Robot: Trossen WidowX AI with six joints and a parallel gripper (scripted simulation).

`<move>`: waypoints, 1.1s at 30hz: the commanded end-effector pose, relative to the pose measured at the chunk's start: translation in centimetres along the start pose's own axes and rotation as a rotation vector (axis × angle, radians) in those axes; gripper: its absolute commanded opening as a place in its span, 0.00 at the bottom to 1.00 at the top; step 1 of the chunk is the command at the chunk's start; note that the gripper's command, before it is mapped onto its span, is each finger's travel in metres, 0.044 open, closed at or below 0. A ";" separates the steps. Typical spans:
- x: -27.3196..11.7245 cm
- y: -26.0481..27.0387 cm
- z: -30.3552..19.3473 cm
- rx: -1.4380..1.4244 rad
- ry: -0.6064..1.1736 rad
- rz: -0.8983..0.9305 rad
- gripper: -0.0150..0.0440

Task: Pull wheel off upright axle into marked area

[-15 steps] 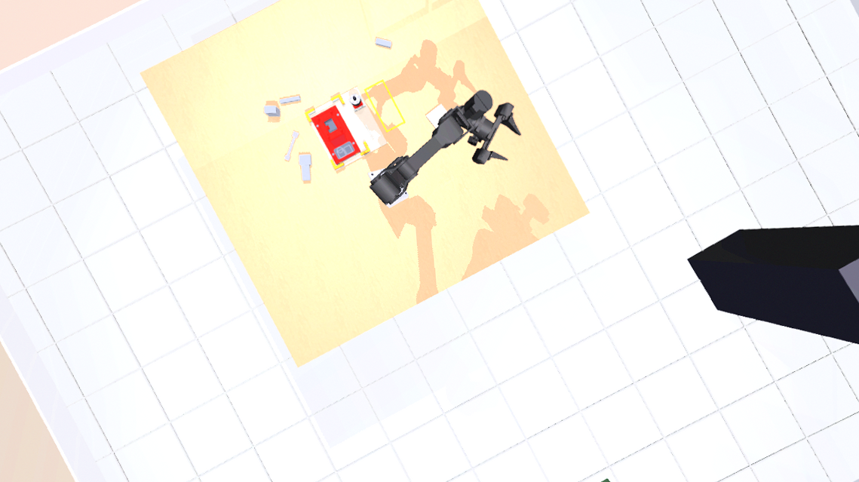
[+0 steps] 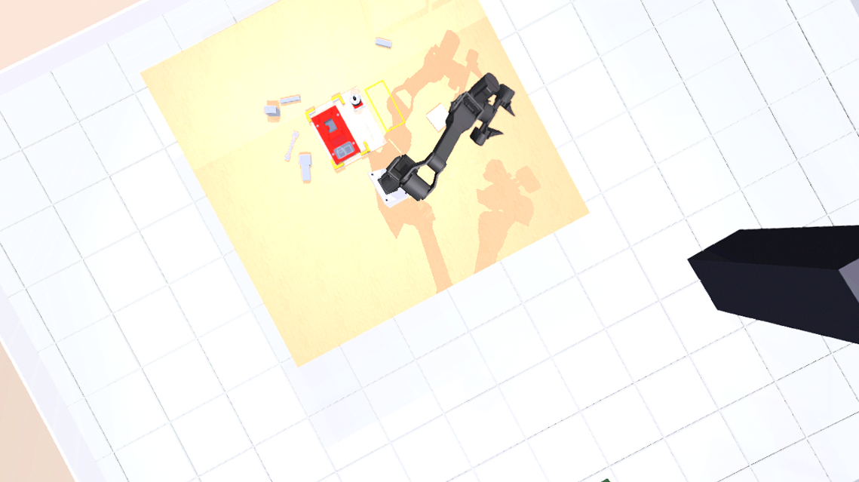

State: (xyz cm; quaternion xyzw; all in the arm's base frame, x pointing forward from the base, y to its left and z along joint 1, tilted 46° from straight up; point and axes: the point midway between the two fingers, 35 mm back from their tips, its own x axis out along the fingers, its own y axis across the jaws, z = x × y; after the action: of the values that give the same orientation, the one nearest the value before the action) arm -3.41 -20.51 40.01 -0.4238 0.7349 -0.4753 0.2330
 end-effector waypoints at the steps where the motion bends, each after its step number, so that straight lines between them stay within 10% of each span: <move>1: -0.1 -1.6 6.3 0.179 -0.200 0.014 0.76; 33: -17.1 1.2 30.7 1.044 -0.608 0.740 0.76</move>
State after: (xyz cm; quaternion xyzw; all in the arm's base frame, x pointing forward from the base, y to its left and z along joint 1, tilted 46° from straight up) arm 23.48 -24.01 28.13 -0.1997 0.4365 -0.5176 0.7083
